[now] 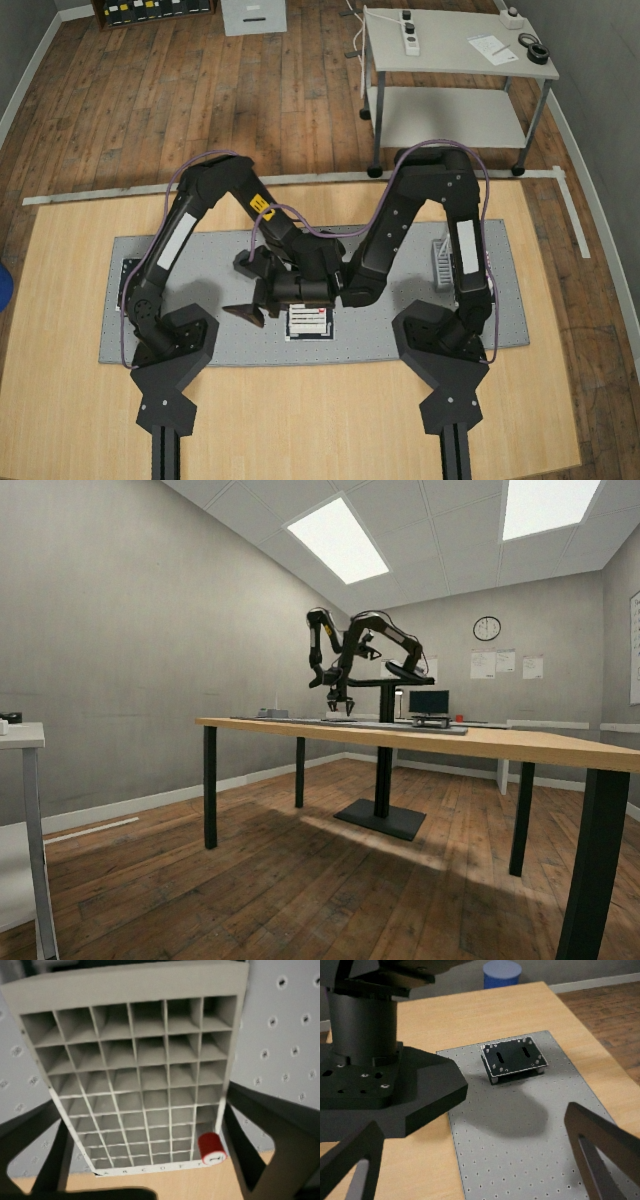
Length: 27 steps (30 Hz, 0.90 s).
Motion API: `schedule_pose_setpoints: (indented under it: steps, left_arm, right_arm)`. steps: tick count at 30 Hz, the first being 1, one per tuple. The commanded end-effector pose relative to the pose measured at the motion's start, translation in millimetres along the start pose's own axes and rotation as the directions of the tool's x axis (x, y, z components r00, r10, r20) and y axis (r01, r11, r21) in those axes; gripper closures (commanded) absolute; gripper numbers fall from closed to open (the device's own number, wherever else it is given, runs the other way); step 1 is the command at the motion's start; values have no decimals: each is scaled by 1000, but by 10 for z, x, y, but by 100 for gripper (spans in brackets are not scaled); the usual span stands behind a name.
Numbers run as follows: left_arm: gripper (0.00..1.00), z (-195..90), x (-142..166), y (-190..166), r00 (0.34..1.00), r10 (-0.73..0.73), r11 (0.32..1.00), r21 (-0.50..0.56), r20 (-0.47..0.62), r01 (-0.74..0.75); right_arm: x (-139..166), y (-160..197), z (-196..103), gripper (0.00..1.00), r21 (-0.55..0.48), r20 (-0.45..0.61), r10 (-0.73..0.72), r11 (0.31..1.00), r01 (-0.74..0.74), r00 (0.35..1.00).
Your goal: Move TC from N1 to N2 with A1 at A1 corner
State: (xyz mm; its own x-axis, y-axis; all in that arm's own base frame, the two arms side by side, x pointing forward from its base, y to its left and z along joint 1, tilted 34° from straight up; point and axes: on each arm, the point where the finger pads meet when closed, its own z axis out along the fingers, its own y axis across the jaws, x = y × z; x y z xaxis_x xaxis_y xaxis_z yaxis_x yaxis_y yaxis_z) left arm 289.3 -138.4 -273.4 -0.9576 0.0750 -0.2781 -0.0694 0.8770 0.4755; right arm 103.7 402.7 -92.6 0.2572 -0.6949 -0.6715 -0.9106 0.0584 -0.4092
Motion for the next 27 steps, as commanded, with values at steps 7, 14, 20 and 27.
schedule_pose_setpoints:
  steps: [7,14,20,27]
  left_arm:
    - [16,-1003,-38,-64,1000,1,1000,13,14,-1]
    - [16,-961,-134,20,999,15,1000,21,46,-16]
    - [16,-935,-286,453,996,41,998,40,82,-44]
    - [16,-892,-347,1104,995,72,997,32,73,-74]
  right_arm:
    - [-131,11,-16,0,-1,45,-5,1000,5,999]
    - [-131,11,-16,0,-1,45,-5,1000,5,999]
    - [-131,11,-16,0,-1,45,-5,1000,5,999]
    - [-131,11,-16,0,-1,45,-5,1000,5,999]
